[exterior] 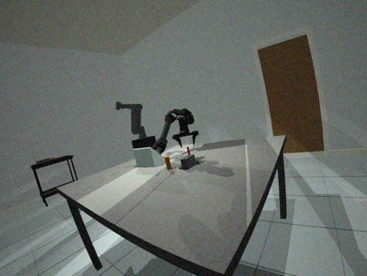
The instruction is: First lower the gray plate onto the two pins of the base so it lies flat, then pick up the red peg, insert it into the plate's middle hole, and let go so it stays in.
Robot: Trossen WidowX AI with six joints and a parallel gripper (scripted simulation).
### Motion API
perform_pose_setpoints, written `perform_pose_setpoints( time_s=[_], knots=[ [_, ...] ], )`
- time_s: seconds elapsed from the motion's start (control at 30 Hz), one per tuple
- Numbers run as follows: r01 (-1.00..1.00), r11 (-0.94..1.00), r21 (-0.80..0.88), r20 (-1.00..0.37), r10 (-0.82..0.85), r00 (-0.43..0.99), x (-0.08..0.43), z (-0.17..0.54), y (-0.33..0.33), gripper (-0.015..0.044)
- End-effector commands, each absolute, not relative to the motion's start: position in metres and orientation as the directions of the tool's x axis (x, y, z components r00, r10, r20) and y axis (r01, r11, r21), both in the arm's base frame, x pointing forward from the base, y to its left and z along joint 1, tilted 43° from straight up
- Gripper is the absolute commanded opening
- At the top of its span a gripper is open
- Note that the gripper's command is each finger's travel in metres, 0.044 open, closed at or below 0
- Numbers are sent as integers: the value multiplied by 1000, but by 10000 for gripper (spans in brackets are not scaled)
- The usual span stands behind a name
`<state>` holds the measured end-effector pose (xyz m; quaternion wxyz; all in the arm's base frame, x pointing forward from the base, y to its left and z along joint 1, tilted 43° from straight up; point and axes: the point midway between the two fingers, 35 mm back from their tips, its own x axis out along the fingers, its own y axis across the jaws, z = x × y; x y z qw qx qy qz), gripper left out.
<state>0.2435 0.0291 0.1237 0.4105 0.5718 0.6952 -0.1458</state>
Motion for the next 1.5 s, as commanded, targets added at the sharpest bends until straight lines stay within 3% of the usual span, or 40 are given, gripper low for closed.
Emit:
perform_pose_setpoints(
  time_s=[0.0, 0.83, 1.33, 1.47],
  knots=[
    [917, 297, 266, -734, 679, -7, 243, 119, 34, 440],
    [917, 296, 268, -731, 682, -7, 241, 92, 61, 440],
    [917, 296, 268, -731, 682, -7, 241, 92, 61, 46],
    [917, 296, 268, -731, 682, -7, 241, 92, 61, 20]
  ],
)
